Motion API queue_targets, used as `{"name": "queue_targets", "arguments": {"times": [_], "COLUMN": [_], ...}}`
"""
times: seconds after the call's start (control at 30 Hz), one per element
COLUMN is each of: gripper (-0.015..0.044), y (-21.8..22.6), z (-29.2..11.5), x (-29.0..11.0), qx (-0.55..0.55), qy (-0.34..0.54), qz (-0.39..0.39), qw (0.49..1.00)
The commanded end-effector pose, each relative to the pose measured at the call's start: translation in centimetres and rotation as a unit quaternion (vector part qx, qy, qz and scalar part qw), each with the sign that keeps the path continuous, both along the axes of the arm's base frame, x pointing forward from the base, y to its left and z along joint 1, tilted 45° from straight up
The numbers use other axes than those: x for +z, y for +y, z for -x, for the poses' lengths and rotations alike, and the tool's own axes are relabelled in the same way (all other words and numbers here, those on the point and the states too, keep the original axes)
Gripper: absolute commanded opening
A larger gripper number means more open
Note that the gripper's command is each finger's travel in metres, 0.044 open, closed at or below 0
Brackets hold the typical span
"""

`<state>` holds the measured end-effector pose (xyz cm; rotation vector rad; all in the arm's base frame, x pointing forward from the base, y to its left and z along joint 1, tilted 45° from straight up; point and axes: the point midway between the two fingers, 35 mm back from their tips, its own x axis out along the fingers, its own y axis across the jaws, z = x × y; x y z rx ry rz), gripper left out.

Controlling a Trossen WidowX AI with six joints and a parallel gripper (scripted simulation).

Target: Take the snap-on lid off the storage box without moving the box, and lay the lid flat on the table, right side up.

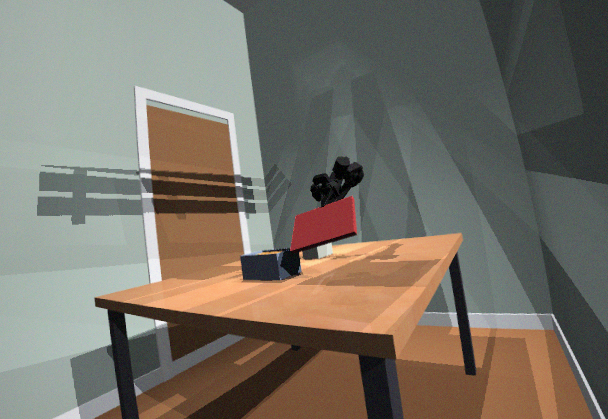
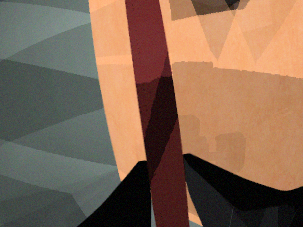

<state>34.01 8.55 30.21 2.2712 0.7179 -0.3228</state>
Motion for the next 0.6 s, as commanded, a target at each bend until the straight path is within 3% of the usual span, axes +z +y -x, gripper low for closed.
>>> {"name": "queue_targets", "arguments": {"times": [0.0,0.57], "gripper": [0.0,0.0], "y": [0.0,0.8], "z": [-0.1,-0.1], "x": [0.3,-1.3], "qx": [-0.006,-0.006], "qy": [-0.001,-0.002], "qz": [0.0,-0.001], "qw": [1.0,1.0]}}
